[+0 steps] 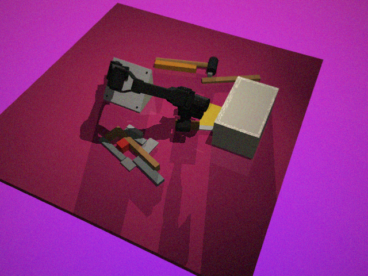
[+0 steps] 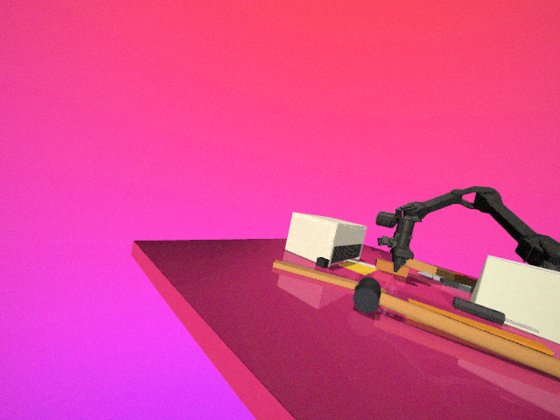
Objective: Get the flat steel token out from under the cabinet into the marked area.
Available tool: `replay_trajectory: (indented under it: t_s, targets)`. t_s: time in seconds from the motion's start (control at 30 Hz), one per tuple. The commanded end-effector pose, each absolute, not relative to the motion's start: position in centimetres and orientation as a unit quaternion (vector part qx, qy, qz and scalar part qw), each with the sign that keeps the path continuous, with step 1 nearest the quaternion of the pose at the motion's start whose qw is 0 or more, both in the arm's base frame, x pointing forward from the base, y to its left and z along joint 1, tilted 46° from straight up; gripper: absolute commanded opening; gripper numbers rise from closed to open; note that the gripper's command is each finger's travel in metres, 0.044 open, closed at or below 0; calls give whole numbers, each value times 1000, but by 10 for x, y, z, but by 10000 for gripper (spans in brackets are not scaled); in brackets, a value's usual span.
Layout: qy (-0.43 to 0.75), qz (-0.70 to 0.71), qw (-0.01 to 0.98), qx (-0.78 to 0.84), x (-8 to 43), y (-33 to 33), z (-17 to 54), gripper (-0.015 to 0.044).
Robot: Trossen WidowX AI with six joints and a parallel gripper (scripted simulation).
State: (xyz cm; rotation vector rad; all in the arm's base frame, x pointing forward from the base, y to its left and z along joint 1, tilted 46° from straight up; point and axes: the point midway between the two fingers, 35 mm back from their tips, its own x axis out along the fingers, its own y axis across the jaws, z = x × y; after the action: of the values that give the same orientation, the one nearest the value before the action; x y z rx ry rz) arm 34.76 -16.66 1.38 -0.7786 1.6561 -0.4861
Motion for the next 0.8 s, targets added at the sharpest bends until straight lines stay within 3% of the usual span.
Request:
replay_trajectory:
  t_s: [0.0,0.77]
  targets:
    - [712,-202,585,-332,346,-161,7,0]
    - [712,-202,585,-332,341,-149,-5,0]
